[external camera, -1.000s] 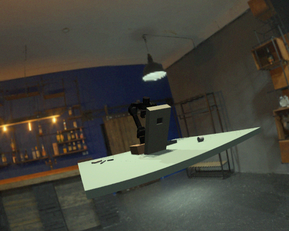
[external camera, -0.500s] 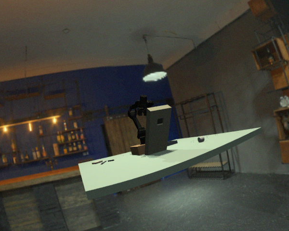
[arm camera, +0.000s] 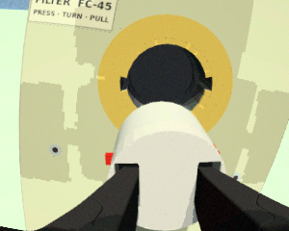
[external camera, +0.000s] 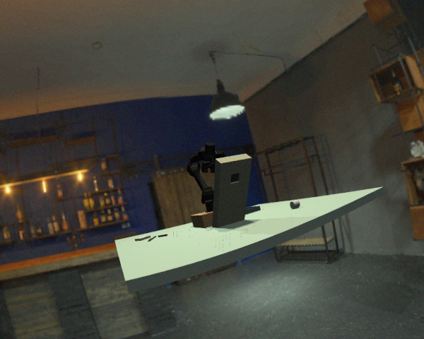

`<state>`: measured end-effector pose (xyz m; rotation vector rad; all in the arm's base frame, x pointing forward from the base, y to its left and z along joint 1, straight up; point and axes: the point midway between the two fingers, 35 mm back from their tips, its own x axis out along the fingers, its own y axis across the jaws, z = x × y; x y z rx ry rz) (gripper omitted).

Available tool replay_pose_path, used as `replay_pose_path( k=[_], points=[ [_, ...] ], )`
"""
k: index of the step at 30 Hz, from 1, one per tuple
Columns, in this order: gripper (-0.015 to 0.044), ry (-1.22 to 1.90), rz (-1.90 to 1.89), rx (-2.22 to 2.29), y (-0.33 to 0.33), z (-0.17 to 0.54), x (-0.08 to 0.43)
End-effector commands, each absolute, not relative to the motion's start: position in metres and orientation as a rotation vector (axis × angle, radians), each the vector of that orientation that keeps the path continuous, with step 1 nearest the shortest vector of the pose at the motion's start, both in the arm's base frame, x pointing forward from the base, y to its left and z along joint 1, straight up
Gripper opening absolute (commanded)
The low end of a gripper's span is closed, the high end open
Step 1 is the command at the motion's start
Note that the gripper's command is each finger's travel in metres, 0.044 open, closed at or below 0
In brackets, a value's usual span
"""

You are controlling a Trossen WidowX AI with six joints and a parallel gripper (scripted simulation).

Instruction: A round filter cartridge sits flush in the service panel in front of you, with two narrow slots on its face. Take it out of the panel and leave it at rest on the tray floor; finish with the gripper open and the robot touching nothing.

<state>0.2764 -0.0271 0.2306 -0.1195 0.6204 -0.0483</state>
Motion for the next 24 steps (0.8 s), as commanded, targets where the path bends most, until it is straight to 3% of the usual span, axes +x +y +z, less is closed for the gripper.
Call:
replay_pose_path(
  k=[1, 14, 19, 24],
  points=[
    [0.0, 0.605, -0.053, -0.122, -0.027, 0.223, 0.27],
    [0.0, 0.606, -0.053, -0.122, -0.025, 0.184, 0.252],
    [0.0117, 0.623, -0.048, -0.119, -0.025, 0.188, 0.255],
    [0.0117, 0.623, -0.048, -0.119, -0.025, 0.188, 0.255]
  ],
)
